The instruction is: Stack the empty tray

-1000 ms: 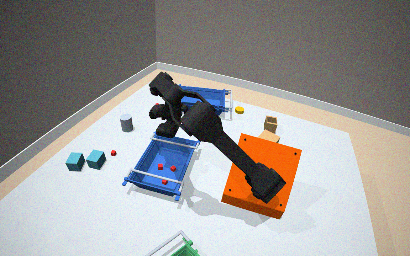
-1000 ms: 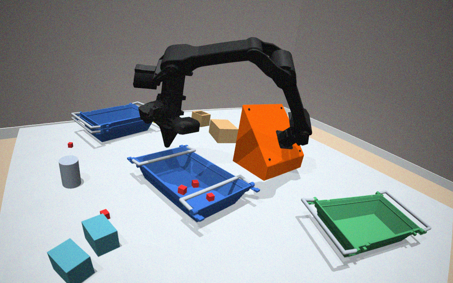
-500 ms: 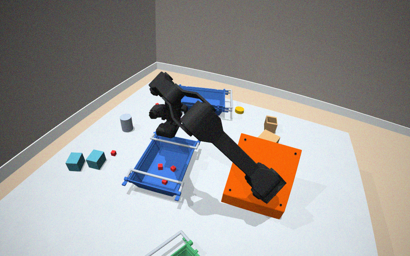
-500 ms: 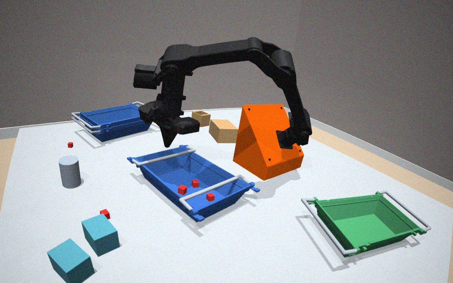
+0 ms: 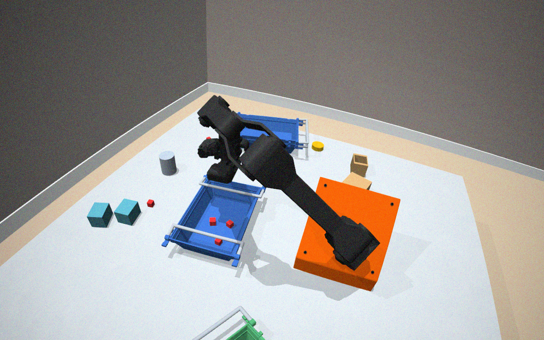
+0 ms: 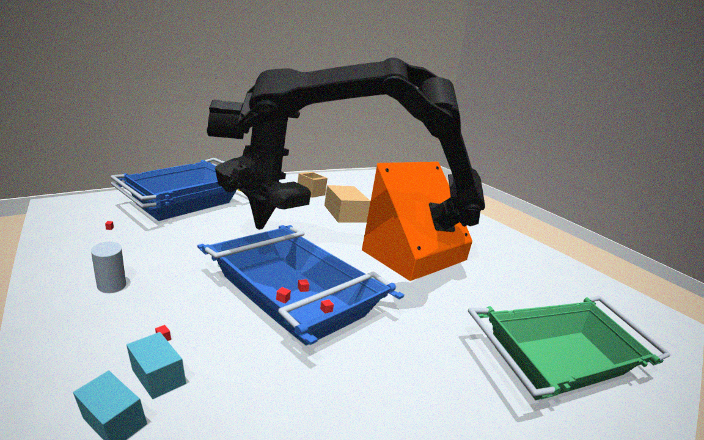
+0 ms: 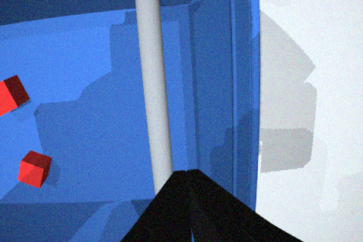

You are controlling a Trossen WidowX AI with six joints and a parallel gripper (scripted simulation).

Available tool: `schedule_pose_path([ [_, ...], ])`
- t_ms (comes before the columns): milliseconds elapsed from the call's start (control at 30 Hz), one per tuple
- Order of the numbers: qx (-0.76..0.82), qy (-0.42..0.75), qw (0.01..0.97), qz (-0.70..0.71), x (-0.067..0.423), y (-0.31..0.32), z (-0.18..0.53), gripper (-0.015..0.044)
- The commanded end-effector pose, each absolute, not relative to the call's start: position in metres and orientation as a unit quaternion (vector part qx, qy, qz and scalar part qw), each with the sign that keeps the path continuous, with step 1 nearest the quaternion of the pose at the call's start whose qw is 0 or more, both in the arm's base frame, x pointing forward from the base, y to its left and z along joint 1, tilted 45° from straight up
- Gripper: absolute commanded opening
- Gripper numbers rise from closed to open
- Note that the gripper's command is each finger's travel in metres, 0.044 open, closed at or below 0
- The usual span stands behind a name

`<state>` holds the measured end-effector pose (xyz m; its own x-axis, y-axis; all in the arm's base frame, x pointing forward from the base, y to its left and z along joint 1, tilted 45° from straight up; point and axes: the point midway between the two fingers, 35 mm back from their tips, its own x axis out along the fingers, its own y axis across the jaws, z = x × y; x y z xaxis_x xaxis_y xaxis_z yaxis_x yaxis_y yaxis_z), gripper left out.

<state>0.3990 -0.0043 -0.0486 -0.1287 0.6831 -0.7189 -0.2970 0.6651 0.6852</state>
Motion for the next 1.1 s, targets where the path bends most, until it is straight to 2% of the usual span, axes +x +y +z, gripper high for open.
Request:
schedule_pose_path([
  [0,0.149,0.647,0.643,0.381,0.399,-0.004,-0.049,0.0],
  [300,0.149,0.647,0.643,0.381,0.399,-0.004,-0.049,0.0],
  [567,0.152,0.649,0.643,0.379,0.401,-0.009,-0.044,0.021],
  [867,0.189,0.663,0.636,0.348,0.408,-0.064,0.014,0.044],
  [900,0.178,0.658,0.638,0.357,0.409,-0.044,-0.004,0.044],
  [1067,0.16,0.677,0.636,0.334,0.411,0.003,0.03,0.044],
])
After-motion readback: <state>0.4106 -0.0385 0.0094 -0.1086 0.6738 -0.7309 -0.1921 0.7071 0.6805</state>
